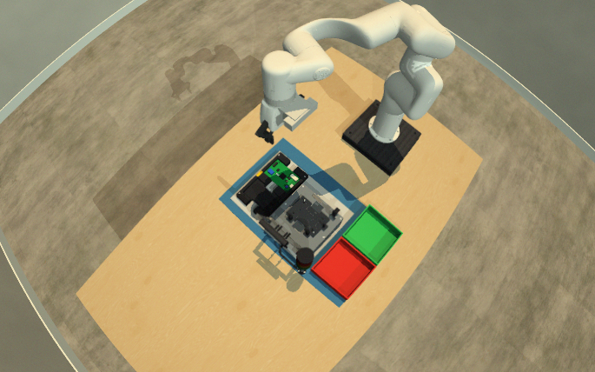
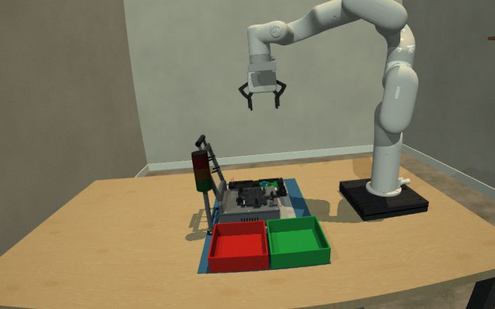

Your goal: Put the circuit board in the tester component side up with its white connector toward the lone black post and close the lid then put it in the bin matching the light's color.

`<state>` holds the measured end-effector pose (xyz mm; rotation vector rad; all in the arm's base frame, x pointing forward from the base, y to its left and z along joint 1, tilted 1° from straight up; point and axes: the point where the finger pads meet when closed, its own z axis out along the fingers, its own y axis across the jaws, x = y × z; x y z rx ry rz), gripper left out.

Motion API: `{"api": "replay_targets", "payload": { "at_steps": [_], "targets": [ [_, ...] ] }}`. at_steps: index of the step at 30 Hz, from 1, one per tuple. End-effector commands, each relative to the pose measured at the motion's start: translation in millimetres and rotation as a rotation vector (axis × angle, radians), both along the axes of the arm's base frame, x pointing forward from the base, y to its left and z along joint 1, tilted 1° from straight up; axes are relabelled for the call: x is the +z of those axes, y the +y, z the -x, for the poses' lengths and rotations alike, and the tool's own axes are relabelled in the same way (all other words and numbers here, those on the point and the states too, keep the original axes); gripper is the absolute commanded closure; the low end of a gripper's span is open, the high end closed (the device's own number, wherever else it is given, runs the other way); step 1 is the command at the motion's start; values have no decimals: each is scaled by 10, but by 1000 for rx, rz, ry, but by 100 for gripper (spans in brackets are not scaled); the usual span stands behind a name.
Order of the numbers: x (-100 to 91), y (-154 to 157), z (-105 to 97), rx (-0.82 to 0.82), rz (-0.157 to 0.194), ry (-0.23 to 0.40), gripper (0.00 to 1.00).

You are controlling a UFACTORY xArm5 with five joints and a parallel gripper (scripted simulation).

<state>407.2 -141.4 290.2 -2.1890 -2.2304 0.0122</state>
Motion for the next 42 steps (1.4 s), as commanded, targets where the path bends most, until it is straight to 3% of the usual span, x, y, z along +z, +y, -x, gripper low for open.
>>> {"api": "replay_targets", "payload": {
  "at_steps": [1,29,42],
  "targets": [
    [16,-3,-8,0,1,-4,0],
    [-2,-11,-19,0,1,-4,0],
    [-394,-12,-13,0,1,-4,0]
  ]
}}
